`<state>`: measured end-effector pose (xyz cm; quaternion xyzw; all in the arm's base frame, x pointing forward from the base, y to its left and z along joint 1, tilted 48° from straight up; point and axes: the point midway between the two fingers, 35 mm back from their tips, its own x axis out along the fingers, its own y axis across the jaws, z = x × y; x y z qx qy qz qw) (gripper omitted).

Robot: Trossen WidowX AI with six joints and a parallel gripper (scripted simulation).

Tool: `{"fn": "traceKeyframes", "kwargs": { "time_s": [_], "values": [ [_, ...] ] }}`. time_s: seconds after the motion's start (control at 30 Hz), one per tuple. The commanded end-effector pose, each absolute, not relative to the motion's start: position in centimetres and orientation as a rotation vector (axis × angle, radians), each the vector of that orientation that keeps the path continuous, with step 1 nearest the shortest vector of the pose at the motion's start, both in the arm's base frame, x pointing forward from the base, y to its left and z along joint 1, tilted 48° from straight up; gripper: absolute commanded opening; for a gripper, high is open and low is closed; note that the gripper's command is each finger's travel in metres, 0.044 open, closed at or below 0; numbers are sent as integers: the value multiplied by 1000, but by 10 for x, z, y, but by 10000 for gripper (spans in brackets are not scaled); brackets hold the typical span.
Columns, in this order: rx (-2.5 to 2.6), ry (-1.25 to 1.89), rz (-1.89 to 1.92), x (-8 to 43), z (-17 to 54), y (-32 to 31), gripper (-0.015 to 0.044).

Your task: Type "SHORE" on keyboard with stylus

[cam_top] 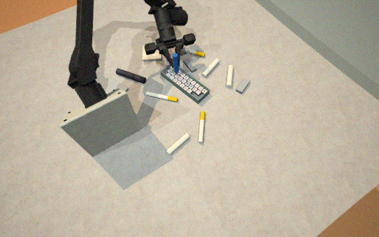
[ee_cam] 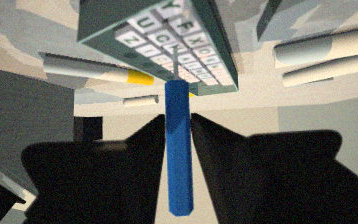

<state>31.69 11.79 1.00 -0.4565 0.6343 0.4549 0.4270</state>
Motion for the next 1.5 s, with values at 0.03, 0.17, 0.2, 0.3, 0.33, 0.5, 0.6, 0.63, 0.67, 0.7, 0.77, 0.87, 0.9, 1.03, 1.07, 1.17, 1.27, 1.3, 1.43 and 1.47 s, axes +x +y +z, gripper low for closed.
{"fn": "traceKeyframes", "kwargs": {
  "time_s": [0.03, 0.17, 0.2, 0.3, 0.33, 0.5, 0.6, 0.63, 0.67, 0.7, 0.77, 0.87, 0.9, 1.03, 1.07, 1.17, 1.27, 1.3, 1.43, 1.47],
  "values": [
    [-1132, 1585, 1136, 317, 8, 120, 81],
    [-1132, 1585, 1136, 317, 9, 119, 81],
    [-1132, 1585, 1136, 317, 9, 119, 81],
    [-1132, 1585, 1136, 317, 9, 119, 81],
    [-1132, 1585, 1136, 317, 9, 119, 81],
    [-1133, 1586, 1135, 316, 20, 106, 81],
    [-1133, 1586, 1135, 315, 31, 94, 81],
    [-1133, 1587, 1135, 315, 32, 92, 81],
    [-1133, 1587, 1135, 315, 33, 91, 81],
    [-1133, 1587, 1135, 315, 33, 91, 81],
    [-1133, 1587, 1135, 315, 33, 91, 81],
    [-1121, 1585, 1126, 317, 32, 92, 71],
    [-1121, 1585, 1126, 317, 32, 92, 64],
    [-1122, 1585, 1127, 319, 32, 91, 0],
    [-1123, 1585, 1127, 320, 31, 91, 0],
    [-1128, 1585, 1130, 328, 30, 87, 0],
    [-1132, 1586, 1133, 336, 29, 83, 0],
    [-1133, 1586, 1134, 337, 29, 83, 0],
    [-1133, 1585, 1134, 338, 25, 87, 0],
    [-1133, 1585, 1134, 338, 22, 90, 0]
  ]
}}
